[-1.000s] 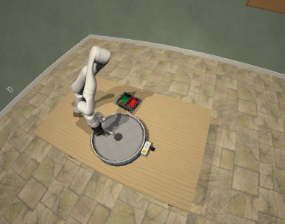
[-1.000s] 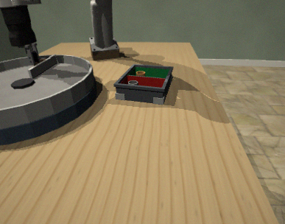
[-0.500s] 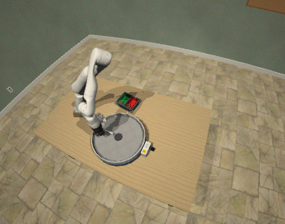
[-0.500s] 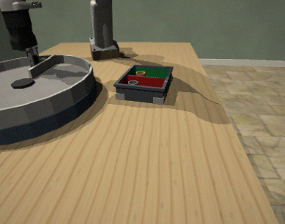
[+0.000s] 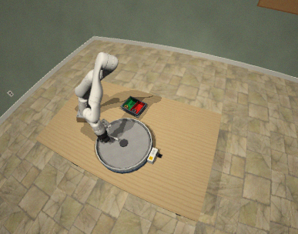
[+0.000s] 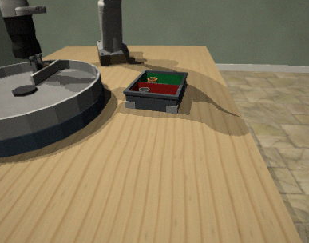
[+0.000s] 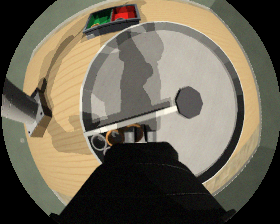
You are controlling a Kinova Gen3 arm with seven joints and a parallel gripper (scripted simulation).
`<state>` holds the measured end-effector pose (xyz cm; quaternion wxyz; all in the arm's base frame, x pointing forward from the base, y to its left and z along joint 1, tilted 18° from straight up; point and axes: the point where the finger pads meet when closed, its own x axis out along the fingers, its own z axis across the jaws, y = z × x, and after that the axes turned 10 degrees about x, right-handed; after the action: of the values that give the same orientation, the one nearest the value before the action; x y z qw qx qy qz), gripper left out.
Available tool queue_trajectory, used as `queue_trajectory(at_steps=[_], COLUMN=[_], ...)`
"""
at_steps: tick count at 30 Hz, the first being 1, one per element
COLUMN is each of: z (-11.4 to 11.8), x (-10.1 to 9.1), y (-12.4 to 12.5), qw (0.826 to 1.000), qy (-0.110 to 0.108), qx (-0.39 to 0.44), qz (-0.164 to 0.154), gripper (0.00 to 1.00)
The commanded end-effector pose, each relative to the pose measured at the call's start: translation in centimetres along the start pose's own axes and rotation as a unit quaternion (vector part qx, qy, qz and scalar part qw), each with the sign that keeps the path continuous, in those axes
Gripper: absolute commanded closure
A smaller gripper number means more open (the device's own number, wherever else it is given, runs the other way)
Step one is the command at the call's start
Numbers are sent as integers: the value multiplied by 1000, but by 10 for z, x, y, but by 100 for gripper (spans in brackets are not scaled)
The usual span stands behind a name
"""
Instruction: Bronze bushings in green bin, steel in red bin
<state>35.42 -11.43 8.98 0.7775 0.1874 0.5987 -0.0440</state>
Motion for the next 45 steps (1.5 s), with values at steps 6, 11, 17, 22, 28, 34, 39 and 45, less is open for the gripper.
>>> queue_trajectory(at_steps=[6,11,17,22,28,34,39,45], z=[-2,-1,-1,-1,-1,-1,-1,-1], x=[2,2,2,1,1,1,1,1], y=[-2,-2,-2,-2,-2,-2,-2,-2], qw=[1000,1000,1000,1000,1000,1000,1000,1000], qy=[2,2,2,2,2,2,2,2], qx=[2,2,2,2,2,2,2,2], qz=[-1,-1,-1,-1,-1,-1,-1,-1], gripper=[60,100,100,100,100,100,100,100])
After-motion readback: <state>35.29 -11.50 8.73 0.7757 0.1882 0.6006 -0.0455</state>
